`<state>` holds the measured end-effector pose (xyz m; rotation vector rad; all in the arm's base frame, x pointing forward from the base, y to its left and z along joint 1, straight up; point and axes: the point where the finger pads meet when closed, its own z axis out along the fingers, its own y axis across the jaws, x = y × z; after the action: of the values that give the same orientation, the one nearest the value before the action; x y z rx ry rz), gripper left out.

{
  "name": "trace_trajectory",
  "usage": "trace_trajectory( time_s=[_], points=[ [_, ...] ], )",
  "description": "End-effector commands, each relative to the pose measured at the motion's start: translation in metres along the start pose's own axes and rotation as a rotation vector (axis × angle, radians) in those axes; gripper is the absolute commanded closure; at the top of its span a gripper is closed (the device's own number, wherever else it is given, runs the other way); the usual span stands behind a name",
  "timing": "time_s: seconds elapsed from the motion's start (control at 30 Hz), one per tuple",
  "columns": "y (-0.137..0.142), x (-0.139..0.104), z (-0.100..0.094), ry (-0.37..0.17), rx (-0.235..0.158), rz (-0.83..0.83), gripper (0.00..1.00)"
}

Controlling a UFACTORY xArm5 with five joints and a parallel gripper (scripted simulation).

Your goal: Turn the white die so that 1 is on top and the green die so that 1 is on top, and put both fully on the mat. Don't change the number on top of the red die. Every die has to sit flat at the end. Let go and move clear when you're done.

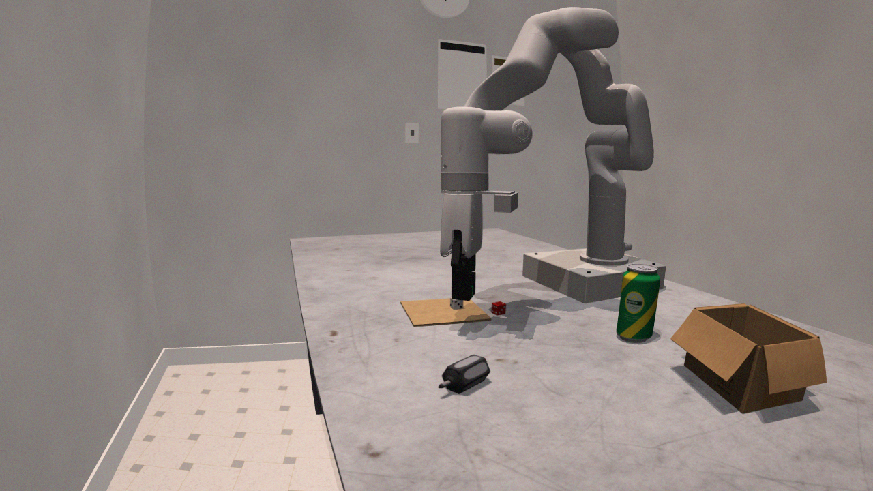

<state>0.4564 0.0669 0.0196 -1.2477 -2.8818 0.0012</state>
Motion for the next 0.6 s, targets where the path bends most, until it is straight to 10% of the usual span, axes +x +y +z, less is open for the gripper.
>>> trace_trajectory(
  time_s=[0.0, 0.57],
  points=[
    [0.001, 0.000, -0.036, -0.002, -0.003, 0.000, 0.85],
    [0.001, 0.000, -0.046, -0.002, -0.003, -0.021, 0.85]
  ],
)
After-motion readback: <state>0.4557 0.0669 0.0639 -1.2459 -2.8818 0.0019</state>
